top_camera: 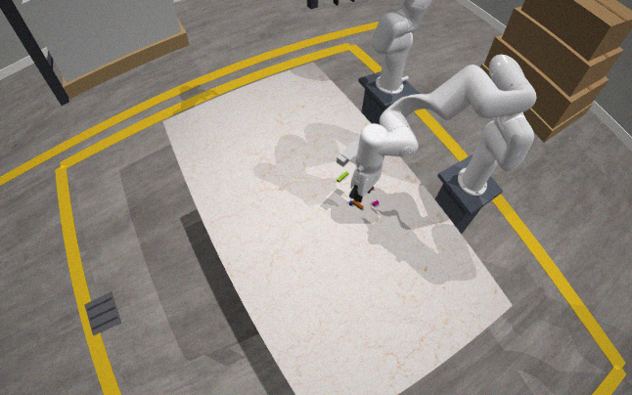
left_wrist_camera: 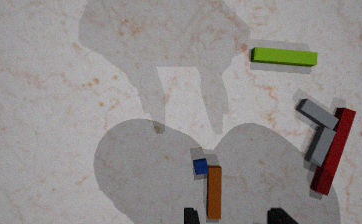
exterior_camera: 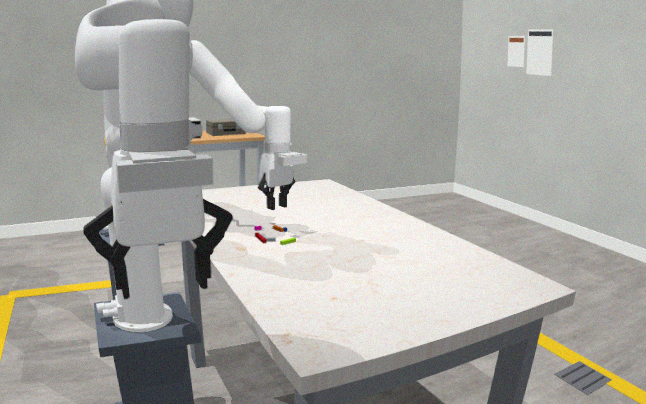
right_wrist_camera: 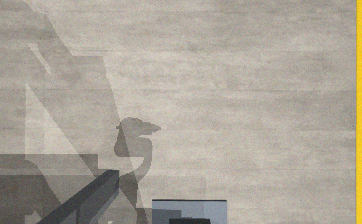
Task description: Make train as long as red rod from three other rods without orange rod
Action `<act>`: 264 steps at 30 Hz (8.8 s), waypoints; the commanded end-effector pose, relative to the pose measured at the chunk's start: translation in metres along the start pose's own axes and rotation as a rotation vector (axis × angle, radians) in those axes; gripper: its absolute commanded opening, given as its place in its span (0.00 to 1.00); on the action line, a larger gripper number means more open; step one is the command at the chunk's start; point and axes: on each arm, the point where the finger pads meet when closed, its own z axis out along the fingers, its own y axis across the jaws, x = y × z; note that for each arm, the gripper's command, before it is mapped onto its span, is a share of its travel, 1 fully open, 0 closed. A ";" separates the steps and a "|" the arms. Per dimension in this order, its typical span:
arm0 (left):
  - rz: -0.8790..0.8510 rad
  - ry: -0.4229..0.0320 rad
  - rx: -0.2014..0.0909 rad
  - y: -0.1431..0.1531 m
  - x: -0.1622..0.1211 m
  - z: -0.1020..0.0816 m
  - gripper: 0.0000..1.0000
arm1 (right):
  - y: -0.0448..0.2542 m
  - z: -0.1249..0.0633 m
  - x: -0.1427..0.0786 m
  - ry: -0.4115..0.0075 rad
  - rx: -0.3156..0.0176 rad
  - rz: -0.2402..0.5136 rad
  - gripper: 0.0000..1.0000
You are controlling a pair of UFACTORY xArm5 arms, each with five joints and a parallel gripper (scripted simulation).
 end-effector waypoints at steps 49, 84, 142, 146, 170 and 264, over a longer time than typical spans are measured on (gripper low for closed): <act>0.003 0.002 0.003 -0.002 0.001 0.024 0.26 | 0.000 -0.001 0.001 0.004 0.000 0.000 1.00; 0.003 0.002 0.003 -0.002 0.001 0.051 0.26 | 0.000 -0.001 0.001 0.004 0.000 0.000 1.00; 0.003 0.002 0.003 -0.002 0.001 0.063 0.26 | 0.000 -0.001 0.001 0.004 0.000 0.000 1.00; 0.003 0.002 0.003 -0.002 0.001 0.063 0.26 | 0.000 -0.001 0.001 0.004 0.000 0.000 1.00; 0.003 0.002 0.003 -0.002 0.001 0.063 0.06 | 0.000 -0.001 0.001 0.004 0.000 0.000 1.00; 0.003 0.002 0.003 0.085 -0.050 -0.037 0.06 | 0.000 -0.001 0.001 0.004 0.000 0.000 1.00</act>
